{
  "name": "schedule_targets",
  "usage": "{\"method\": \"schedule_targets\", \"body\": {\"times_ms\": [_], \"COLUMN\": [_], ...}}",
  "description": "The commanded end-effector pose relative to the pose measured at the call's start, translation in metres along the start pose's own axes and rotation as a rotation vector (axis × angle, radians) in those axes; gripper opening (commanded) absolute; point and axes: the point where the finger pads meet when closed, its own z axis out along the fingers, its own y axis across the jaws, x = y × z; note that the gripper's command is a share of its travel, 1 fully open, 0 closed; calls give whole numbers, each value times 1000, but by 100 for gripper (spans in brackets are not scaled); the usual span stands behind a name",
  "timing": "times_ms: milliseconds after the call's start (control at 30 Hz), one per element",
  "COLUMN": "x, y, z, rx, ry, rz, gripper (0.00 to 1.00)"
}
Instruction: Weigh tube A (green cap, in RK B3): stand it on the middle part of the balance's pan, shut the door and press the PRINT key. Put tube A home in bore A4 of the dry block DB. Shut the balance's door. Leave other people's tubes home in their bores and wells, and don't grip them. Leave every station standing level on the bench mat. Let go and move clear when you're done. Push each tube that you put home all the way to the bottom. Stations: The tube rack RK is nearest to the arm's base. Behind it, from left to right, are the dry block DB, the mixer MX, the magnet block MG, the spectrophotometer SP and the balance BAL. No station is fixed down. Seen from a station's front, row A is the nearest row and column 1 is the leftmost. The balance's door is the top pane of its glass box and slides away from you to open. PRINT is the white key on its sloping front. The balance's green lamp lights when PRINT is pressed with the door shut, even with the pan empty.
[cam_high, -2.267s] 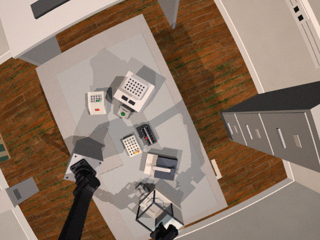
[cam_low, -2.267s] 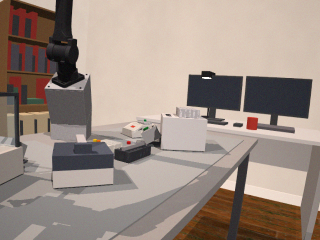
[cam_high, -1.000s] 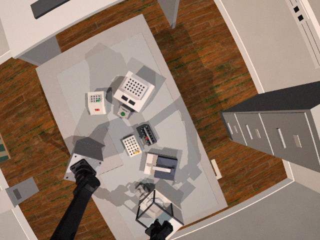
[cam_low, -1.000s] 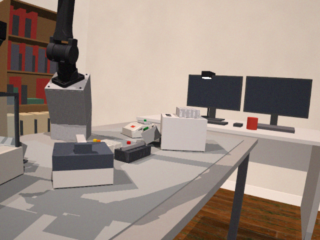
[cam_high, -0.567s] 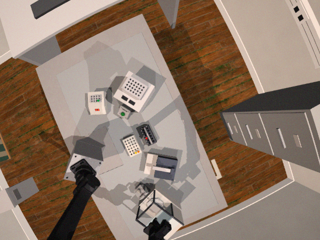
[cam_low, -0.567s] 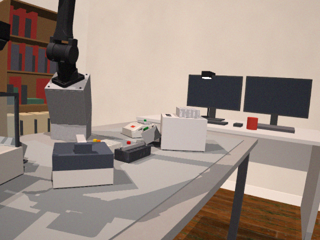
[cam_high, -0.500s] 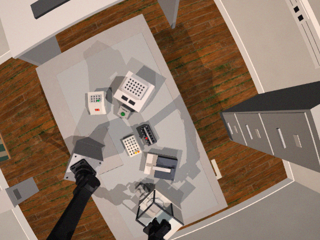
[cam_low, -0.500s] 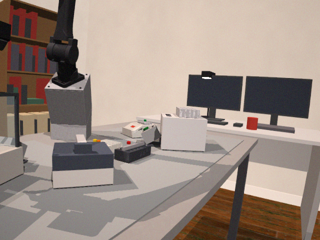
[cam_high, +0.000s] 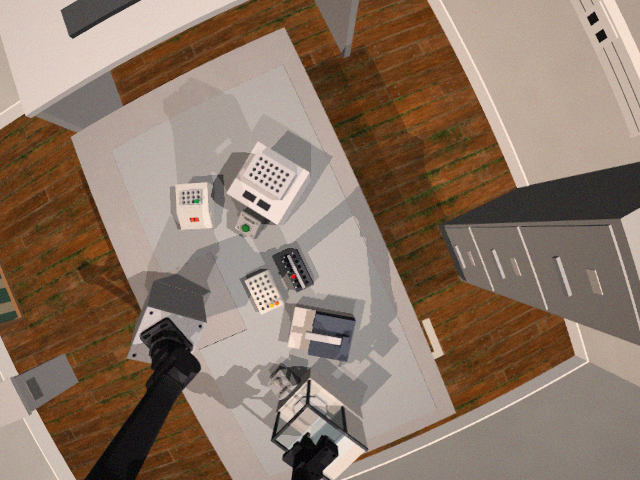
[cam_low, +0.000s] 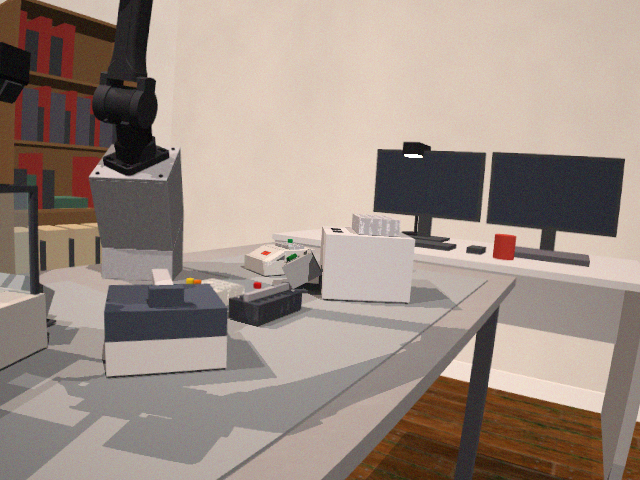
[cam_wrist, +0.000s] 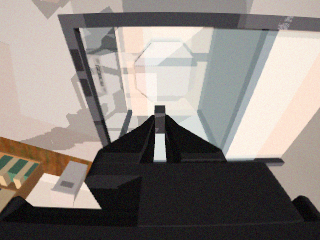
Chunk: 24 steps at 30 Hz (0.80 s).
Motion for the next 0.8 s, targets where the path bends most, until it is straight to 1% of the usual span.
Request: {"method": "schedule_targets", "body": {"times_ms": [0,767], "x": [-4,-2], "y": [1,22], "z": [-9,-8], "rx": [22,21], "ry": [-7,-6], "rz": [-2,-2], "gripper": [6,6]}}
